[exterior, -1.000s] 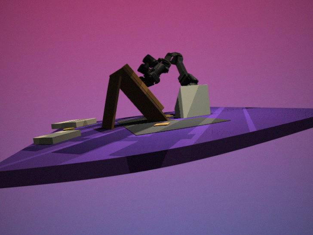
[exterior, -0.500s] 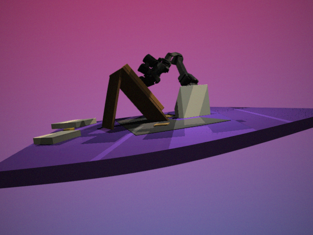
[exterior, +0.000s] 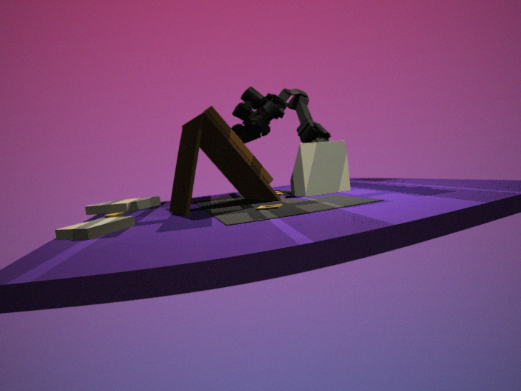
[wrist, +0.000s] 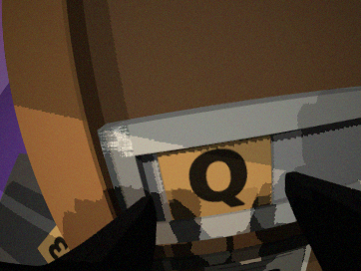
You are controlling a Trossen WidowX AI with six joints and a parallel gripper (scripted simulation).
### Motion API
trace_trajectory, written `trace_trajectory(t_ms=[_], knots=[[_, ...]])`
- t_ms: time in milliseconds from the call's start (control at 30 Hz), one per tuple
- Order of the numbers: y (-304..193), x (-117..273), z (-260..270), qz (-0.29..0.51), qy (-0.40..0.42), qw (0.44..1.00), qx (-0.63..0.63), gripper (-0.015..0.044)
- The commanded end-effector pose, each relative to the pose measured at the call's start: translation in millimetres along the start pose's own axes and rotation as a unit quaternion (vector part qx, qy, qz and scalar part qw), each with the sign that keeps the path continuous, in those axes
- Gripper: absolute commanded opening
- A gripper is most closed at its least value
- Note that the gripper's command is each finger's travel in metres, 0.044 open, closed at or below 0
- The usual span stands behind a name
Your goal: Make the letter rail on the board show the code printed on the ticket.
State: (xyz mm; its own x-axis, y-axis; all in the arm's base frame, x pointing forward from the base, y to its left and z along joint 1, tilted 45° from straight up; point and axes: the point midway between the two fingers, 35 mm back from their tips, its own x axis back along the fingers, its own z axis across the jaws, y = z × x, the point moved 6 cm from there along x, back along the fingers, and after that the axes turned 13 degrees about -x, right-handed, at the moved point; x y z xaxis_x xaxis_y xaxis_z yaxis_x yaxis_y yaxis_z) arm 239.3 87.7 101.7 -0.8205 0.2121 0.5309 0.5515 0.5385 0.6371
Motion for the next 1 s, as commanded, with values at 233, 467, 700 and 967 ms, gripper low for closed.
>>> trace_trajectory(t_ms=[233, 467, 700, 967], knots=[[0.3, 8.0, 1.6, 0.001, -0.002, 1.0, -0.002, 0.0295], [0.4, 12.6, 2.5, 0.001, -0.002, 1.0, -0.002, 0.0295], [0.5, 17.1, 2.9, 0.001, -0.002, 1.0, -0.002, 0.0295], [0.6, 21.9, 2.5, 0.001, -0.002, 1.0, -0.002, 0.0295]])
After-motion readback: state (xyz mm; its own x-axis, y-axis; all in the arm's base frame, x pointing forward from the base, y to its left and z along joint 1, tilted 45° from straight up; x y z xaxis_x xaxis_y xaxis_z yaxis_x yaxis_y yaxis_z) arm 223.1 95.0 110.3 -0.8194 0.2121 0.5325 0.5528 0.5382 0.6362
